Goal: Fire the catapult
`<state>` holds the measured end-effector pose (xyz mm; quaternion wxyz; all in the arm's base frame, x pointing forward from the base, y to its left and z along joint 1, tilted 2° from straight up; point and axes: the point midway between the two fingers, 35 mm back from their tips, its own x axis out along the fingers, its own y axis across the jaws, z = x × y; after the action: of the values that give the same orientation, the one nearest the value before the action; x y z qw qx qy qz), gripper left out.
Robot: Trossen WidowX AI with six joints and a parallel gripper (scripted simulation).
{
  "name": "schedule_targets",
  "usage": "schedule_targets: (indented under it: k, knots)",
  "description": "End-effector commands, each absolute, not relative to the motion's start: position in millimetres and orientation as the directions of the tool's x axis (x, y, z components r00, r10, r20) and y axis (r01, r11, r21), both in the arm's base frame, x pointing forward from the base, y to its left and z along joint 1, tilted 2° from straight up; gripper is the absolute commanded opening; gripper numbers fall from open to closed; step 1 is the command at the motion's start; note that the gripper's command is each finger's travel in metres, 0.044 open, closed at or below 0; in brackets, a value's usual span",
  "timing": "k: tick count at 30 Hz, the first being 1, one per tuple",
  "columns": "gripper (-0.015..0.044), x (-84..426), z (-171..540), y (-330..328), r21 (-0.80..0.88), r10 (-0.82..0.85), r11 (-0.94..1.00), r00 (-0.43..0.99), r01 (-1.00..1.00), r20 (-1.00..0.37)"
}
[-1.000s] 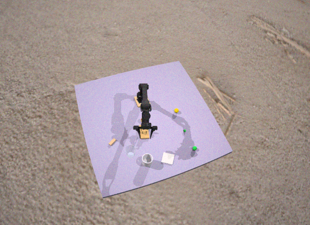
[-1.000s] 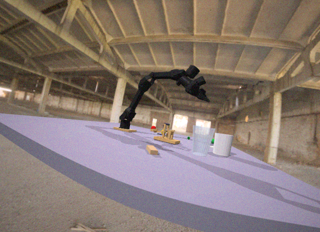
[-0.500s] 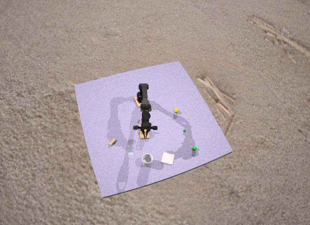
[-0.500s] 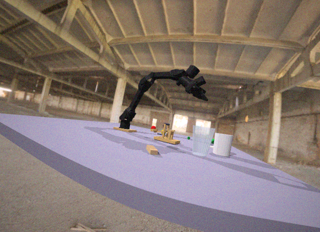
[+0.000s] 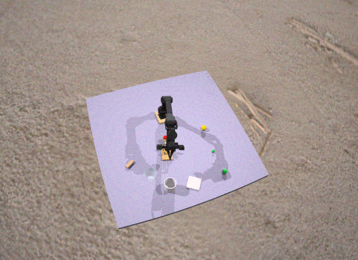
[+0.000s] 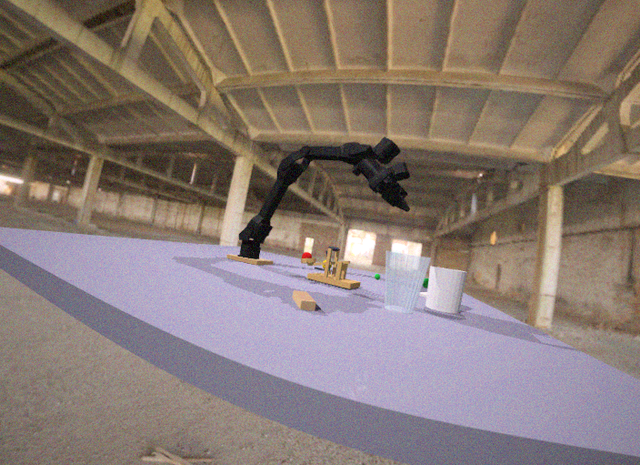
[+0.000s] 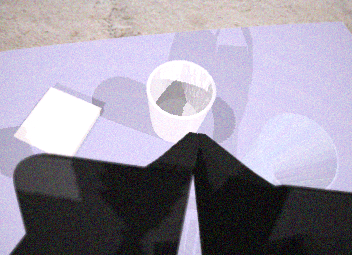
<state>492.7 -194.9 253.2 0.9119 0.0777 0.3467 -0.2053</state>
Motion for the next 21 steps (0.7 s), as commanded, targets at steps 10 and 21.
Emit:
schedule_targets:
  k: [10,21]
  knots:
    - [0.0000,463.3,203.3,-143.7,-0.212,-0.301,0.950,0.493,0.230,-0.816]
    - [0.0000,429.2,172.4,-106.8,-0.333,-0.312,0.943,0.323,-0.012,-0.894]
